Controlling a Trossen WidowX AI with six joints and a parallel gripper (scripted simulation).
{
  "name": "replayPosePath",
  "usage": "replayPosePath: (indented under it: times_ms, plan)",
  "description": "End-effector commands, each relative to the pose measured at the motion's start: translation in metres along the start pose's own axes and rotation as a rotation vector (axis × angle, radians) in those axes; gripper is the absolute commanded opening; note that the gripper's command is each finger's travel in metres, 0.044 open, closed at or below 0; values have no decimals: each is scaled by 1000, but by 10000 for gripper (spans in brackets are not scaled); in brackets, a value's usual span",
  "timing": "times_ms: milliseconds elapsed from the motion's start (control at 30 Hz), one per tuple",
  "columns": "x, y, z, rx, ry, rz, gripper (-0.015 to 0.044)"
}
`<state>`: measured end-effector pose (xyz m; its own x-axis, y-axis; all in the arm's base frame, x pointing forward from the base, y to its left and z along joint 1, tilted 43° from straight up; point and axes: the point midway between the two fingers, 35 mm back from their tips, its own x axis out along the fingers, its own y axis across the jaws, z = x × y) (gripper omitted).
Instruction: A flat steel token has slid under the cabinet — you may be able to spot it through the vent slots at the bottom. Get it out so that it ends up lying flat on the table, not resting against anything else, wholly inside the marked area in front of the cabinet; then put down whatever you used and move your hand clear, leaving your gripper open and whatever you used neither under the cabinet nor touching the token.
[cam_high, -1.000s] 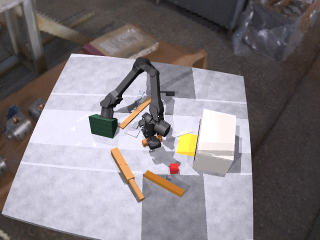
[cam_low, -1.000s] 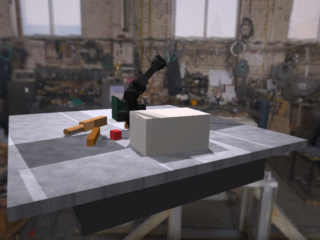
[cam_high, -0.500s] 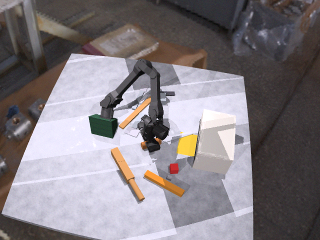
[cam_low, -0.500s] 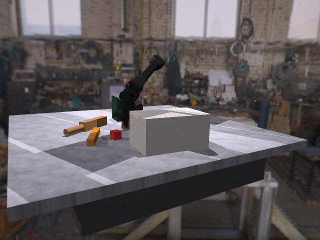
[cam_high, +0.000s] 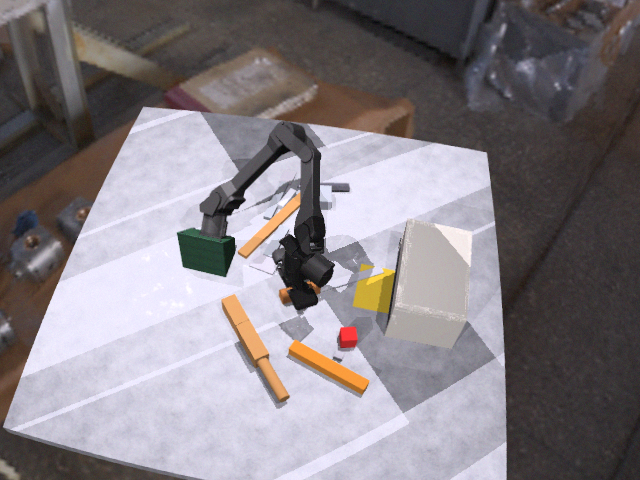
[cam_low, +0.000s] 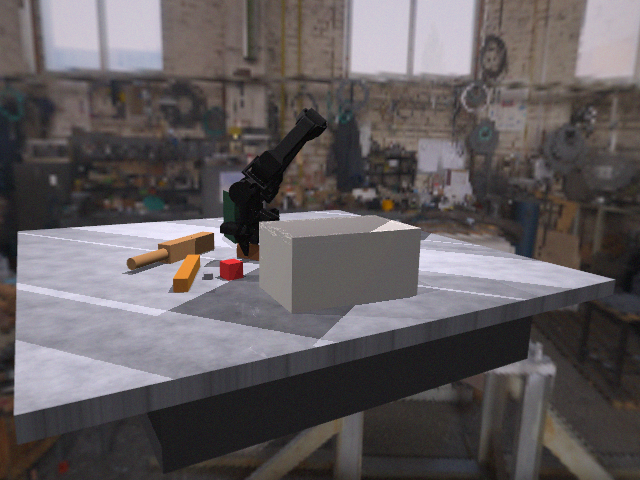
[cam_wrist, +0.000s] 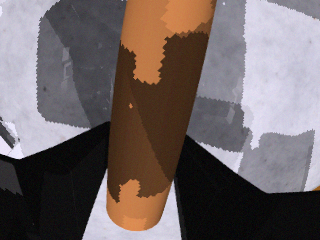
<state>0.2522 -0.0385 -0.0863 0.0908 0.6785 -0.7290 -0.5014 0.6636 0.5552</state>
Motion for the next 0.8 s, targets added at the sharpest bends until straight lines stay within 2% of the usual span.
replayPosePath:
  times_ms: [0,767]
  plan:
    - [-2,-7,-3,-3,-1,-8,0]
    - [-2,-19,-29,-2,0,-10,0]
